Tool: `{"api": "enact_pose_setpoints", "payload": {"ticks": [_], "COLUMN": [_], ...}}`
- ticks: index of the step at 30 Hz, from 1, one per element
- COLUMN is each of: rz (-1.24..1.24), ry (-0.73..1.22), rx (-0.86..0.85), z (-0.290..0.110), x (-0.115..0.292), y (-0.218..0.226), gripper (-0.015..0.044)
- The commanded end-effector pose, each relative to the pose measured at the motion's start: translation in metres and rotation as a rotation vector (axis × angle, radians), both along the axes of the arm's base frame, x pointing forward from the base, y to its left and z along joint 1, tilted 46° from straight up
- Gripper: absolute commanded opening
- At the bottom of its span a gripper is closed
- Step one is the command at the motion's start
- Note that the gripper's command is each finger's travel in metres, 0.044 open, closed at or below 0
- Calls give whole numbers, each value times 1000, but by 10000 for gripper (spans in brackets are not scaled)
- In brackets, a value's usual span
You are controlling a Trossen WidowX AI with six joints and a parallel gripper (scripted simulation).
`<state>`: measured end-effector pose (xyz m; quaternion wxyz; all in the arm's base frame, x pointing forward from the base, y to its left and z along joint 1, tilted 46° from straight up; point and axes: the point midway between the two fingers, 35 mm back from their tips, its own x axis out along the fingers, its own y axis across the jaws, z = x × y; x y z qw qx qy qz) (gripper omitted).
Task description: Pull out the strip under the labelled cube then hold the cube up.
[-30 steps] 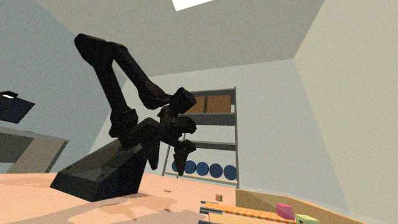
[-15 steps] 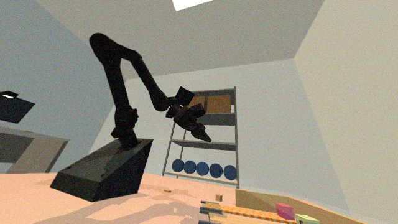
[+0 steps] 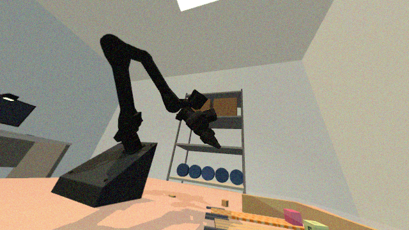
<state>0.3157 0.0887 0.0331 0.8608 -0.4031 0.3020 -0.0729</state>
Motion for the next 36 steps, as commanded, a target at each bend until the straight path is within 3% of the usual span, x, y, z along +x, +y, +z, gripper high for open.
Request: {"api": "enact_pose_setpoints", "payload": {"ticks": [1,9,17,36], "rz": [-82,-264,-444,-448], "ry": [144,439,717,723], "rx": [-52,-139,-196,-197], "z": [-18,-43,-55,-55], "x": [24,59,71,72], "y": [-8,-40,-82,-83], "gripper": [190,0,0,0]}}
